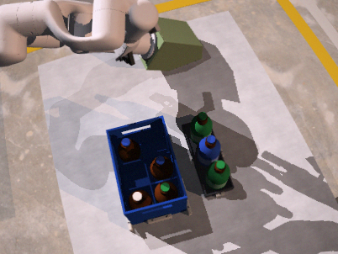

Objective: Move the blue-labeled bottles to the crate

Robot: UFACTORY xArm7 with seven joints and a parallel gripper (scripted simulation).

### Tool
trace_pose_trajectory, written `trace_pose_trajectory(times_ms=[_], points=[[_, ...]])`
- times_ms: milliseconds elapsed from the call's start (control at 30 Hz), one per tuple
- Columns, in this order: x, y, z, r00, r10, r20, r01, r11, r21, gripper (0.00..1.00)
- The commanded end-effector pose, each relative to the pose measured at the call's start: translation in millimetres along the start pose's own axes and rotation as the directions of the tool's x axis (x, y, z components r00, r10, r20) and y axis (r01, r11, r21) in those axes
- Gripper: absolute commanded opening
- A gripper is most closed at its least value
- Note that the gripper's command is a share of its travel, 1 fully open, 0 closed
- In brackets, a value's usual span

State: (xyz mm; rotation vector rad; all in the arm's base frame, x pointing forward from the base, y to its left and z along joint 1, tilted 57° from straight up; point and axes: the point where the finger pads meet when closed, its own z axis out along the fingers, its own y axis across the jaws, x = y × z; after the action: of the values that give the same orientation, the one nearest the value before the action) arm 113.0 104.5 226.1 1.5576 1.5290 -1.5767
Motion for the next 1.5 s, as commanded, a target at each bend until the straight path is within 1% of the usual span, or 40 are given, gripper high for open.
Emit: trace_pose_trajectory(times_ms=[0,100,133,167,267,300,433,467,667,700,967,1000,1233,1267,1467], points=[[0.2,-0.2,-0.9,1.0,0.0,-0.001,0.0,1.0,-0.003,1.0],[0.1,4.7,-2.7,1.0,0.016,-0.011,-0.016,1.0,-0.01,1.0],[-0.2,14.8,-6.4,0.998,0.05,-0.03,-0.051,0.998,-0.025,1.0],[-1.4,31.9,-12.7,0.992,0.106,-0.064,-0.109,0.993,-0.048,1.0],[-1.4,31.9,-12.7,0.992,0.106,-0.064,-0.109,0.993,-0.048,1.0],[-4.6,56.2,-21.4,0.977,0.183,-0.112,-0.192,0.978,-0.076,1.0],[-4.6,56.2,-21.4,0.977,0.183,-0.112,-0.192,0.978,-0.076,1.0],[-11.0,86.8,-32.0,0.946,0.275,-0.172,-0.295,0.95,-0.104,1.0],[-11.0,86.8,-32.0,0.946,0.275,-0.172,-0.295,0.95,-0.104,1.0],[-21.8,121.9,-43.7,0.896,0.374,-0.24,-0.411,0.903,-0.127,1.0],[-21.8,121.9,-43.7,0.896,0.374,-0.24,-0.411,0.903,-0.127,1.0],[-37.4,159.1,-55.4,0.826,0.47,-0.311,-0.529,0.837,-0.141,1.0],[-37.4,159.1,-55.4,0.826,0.47,-0.311,-0.529,0.837,-0.141,1.0],[-57.0,195.5,-65.8,0.743,0.552,-0.378,-0.637,0.757,-0.147,1.0],[-57.0,195.5,-65.8,0.743,0.552,-0.378,-0.637,0.757,-0.147,1.0]])
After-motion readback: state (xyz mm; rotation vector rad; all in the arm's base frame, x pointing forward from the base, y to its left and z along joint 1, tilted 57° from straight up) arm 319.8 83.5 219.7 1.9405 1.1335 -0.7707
